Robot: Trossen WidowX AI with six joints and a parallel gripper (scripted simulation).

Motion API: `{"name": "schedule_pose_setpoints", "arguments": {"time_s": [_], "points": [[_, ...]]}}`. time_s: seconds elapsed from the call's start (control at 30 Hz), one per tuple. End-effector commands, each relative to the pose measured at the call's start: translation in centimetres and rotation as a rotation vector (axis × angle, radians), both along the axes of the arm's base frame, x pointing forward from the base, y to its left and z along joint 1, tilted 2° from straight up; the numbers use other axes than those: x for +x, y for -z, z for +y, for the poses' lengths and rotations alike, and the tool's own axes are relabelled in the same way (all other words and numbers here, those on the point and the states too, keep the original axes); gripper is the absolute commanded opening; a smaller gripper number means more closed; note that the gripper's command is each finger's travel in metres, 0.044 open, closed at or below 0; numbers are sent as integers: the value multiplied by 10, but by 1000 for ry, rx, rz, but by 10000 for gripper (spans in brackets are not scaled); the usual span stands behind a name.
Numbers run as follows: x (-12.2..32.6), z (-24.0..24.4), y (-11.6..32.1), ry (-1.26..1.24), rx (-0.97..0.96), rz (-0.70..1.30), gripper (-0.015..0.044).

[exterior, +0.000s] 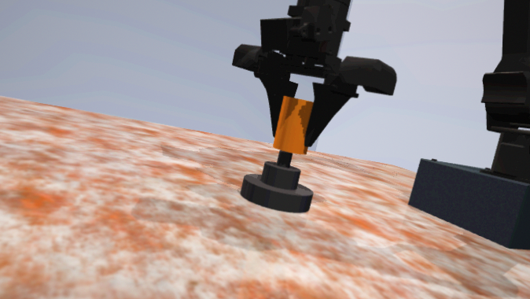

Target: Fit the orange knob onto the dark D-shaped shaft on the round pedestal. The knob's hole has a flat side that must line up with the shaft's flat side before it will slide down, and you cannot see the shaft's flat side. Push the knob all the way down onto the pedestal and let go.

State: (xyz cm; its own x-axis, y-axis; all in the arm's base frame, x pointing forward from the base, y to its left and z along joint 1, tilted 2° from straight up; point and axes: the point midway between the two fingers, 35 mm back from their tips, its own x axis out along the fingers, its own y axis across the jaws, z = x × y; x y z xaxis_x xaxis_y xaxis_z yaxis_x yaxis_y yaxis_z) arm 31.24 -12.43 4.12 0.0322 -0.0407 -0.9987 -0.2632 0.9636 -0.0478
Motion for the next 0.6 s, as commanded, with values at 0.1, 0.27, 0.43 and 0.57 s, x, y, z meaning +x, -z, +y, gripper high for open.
{"name": "schedule_pose_setpoints", "arguments": {"time_s": [0.1, 0.27, 0.43, 0.57], "points": [[4, 0, -2, -5, 1, -10, 0], [5, -1, -1, -5, 1, -10, 0], [5, -1, 2, -5, 1, -10, 0], [4, -1, 2, -5, 1, -10, 0]]}}
